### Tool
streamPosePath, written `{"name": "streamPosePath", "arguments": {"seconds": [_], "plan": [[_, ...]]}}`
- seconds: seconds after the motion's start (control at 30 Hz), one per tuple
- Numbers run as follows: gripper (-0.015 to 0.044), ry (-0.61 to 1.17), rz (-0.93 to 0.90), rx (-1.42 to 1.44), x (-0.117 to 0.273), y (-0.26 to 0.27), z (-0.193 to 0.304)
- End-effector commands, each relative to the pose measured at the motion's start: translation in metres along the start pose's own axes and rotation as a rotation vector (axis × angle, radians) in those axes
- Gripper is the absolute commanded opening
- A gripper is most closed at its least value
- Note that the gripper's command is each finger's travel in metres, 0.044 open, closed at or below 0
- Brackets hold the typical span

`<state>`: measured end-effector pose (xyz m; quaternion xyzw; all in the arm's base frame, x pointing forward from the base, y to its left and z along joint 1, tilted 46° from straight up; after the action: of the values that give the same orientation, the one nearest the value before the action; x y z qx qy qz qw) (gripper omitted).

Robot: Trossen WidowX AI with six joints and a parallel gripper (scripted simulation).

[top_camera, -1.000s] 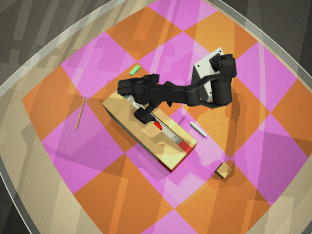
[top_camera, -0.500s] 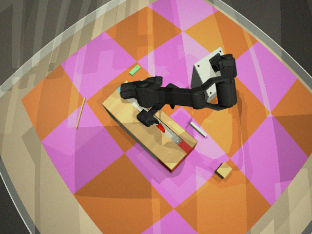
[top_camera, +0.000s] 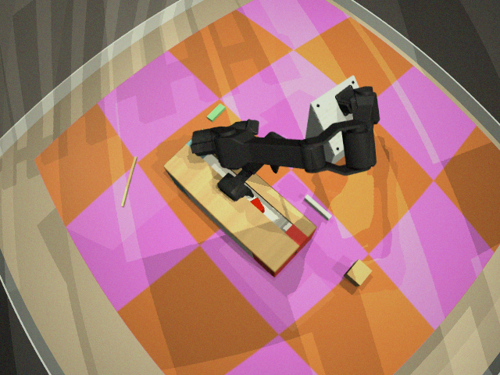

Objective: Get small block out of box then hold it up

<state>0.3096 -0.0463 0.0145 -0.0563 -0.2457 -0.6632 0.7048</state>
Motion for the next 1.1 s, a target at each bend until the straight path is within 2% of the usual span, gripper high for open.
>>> {"name": "streamPosePath", "arguments": {"seconds": [0.0,0.7,1.07], "plan": [[0.04,-0.001,0.002,0.0,-0.001,0.001,0.004],[0.04,-0.001,0.002,0.0,-0.008,0.003,0.024],[0.04,-0.001,0.002,0.0,-0.005,0.002,0.014]]}}
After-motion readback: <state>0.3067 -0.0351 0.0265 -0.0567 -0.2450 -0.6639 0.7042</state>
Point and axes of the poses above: the point midway between the two fingers, 35 mm back from their tips, its own x axis back along the fingers, its own y axis across the jaws, z = x × y, the point moved 8 cm from there along x, back along the fingers, and after that the axes turned 7 degrees about x, right-handed, at the moved point
